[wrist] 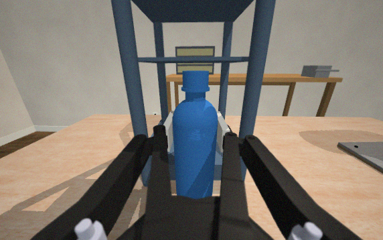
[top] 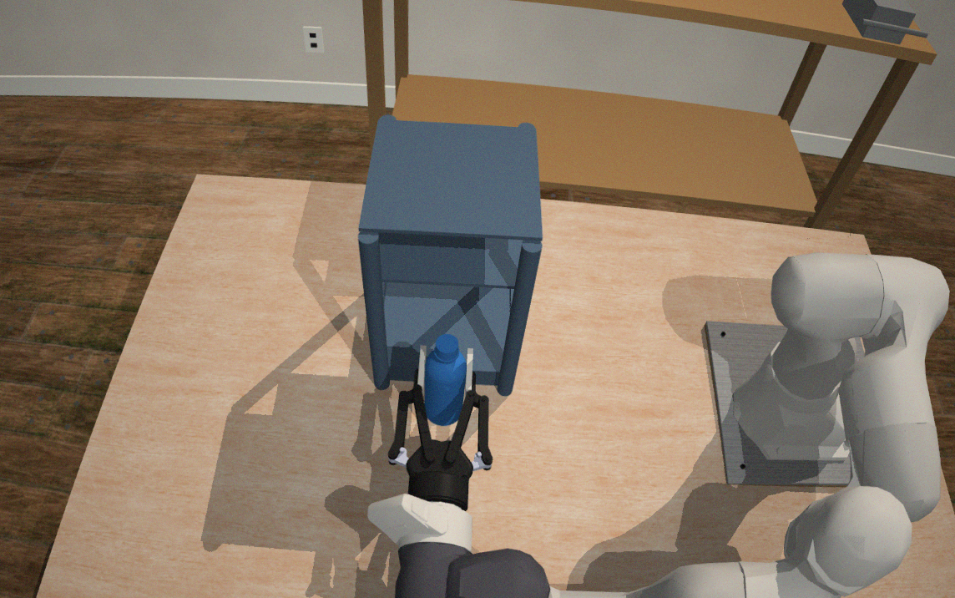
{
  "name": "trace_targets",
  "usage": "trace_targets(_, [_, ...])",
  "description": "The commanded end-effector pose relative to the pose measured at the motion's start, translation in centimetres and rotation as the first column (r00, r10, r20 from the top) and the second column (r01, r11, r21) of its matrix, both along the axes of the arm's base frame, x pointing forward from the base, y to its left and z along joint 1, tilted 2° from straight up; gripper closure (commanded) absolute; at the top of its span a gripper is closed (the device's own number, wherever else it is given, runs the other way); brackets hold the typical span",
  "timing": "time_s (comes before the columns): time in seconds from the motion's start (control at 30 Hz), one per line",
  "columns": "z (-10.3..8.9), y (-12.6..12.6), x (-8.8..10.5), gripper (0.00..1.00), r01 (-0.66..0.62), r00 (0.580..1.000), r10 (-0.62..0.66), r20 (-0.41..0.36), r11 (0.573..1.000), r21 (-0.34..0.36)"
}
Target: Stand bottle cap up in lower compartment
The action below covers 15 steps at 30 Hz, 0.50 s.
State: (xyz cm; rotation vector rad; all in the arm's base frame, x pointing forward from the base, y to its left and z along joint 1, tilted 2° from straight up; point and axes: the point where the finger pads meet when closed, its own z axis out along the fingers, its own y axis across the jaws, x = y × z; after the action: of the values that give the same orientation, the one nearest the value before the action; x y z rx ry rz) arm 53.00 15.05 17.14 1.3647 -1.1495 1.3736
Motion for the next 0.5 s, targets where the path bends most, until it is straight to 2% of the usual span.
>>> trace_targets(0.0, [0.1, -0.6, 0.4, 1.0, -0.009, 1.0, 0.009, -0.004, 1.0, -0.005])
trace_targets(0.47, [0.0, -3.7, 1.1, 1.0, -0.009, 1.0, 0.009, -0.004, 1.0, -0.005])
